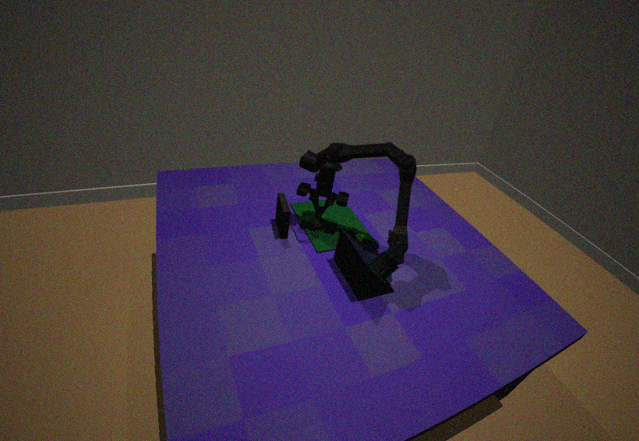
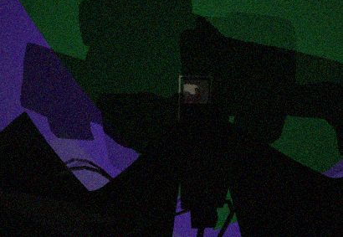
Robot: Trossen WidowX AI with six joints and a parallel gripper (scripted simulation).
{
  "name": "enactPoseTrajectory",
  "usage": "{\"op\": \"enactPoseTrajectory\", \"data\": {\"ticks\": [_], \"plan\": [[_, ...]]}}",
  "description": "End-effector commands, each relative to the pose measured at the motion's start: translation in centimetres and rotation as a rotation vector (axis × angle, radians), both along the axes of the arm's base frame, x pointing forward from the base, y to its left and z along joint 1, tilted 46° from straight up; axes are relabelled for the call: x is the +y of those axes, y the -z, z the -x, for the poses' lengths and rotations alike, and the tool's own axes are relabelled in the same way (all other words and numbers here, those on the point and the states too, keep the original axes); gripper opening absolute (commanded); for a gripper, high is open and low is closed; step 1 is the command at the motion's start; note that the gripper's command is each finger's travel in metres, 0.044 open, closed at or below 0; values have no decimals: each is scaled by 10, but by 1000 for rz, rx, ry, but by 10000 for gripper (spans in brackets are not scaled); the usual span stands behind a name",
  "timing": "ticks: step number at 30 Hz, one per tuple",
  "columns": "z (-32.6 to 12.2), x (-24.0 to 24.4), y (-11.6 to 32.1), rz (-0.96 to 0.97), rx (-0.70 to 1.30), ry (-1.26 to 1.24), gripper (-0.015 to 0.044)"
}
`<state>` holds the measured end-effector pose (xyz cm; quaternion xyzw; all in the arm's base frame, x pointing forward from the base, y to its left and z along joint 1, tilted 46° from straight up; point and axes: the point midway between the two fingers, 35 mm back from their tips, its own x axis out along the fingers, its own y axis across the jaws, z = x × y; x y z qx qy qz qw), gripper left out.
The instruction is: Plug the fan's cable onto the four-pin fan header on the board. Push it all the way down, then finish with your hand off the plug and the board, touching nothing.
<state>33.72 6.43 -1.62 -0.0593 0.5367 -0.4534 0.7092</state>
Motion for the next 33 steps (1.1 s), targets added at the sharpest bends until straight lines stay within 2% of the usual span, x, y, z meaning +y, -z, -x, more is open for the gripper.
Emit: {"op": "enactPoseTrajectory", "data": {"ticks": [1, 33], "plan": [[1, -10, 7, 6, 6, 0, 0], [0, -11, 9, 6, 4, 2, 0]]}}
